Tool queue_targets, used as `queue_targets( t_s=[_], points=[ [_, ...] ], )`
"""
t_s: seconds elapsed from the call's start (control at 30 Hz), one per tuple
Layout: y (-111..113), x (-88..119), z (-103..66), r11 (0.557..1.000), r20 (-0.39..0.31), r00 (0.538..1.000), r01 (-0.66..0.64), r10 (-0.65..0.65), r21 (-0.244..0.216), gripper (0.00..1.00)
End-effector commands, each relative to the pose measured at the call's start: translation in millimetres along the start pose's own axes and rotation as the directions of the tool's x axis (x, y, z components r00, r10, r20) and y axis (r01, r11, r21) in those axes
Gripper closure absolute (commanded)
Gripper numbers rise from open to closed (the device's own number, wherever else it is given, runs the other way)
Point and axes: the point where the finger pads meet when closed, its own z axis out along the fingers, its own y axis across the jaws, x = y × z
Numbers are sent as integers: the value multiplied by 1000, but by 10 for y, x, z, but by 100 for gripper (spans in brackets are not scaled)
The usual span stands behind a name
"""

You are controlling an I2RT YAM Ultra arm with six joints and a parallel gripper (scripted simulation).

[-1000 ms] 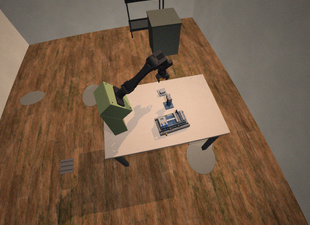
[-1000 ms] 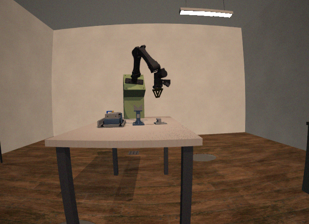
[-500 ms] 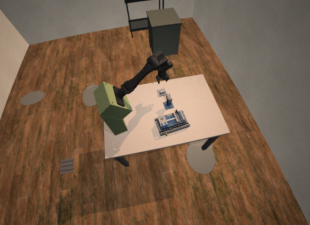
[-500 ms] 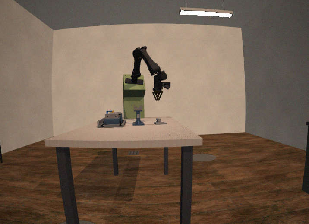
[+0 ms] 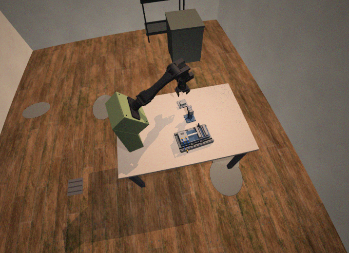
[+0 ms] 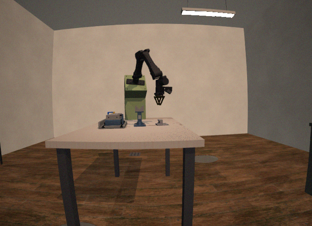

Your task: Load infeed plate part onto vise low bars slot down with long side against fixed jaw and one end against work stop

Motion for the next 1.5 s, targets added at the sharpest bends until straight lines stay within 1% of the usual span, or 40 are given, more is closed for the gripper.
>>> queue_targets(
  t_s=[0.0,0.17,0.33,0.43,0.47,0.57,0.67,0.77,0.87,0.93,1.0,1.03,1.17,1.33,1.47],
  points=[
    [-193,-42,35,999,24,1000,-14,12,46,19],
    [-187,-84,151,999,31,1000,-8,7,45,19],
    [-201,-47,290,999,24,1000,-13,12,46,19],
    [-197,-66,311,999,27,1000,-11,9,46,19],
    [-180,-142,318,999,40,999,-2,0,45,19],
    [-205,-46,420,999,23,1000,-13,12,46,19],
    [-207,-49,497,999,24,1000,-12,11,46,19],
    [-198,-97,561,999,31,1000,-7,6,46,19],
    [-212,-49,648,999,23,1000,-12,11,46,19],
    [-212,-56,695,999,24,1000,-12,10,46,19],
    [-212,-56,695,999,24,1000,-12,10,46,19],
    [-190,-154,695,999,39,999,-1,-1,46,19],
    [-214,-61,811,999,25,1000,-11,10,46,19],
    [-209,-98,913,999,30,1000,-7,6,46,19],
    [-219,-66,1002,999,25,1000,-11,9,47,19]
  ],
)
